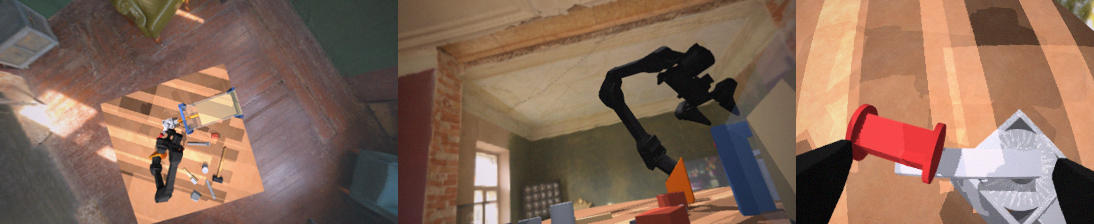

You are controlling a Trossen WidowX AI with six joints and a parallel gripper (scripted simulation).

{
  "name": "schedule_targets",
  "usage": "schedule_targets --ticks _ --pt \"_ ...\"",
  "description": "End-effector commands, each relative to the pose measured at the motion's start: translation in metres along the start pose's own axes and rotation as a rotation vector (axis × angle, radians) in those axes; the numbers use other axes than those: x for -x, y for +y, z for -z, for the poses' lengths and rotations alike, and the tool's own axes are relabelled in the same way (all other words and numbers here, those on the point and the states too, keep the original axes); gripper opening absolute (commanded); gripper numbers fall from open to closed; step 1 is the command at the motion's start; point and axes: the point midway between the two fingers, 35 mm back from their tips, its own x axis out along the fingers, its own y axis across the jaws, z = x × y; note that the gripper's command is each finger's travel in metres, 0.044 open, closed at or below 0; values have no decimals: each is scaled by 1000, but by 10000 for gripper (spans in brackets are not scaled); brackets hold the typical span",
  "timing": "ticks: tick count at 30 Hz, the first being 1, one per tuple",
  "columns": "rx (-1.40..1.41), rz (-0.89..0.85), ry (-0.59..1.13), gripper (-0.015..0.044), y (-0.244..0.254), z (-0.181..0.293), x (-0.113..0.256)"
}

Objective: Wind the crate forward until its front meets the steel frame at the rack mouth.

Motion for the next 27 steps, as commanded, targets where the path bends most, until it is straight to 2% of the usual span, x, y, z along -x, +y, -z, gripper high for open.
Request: schedule_targets --ticks 1,9,27 --pt "1091 -352 510 440 -14 -37 -19" --pt "1519 -586 642 440 -17 -57 -20" --pt "1522 -588 642 440 -18 -58 -20"
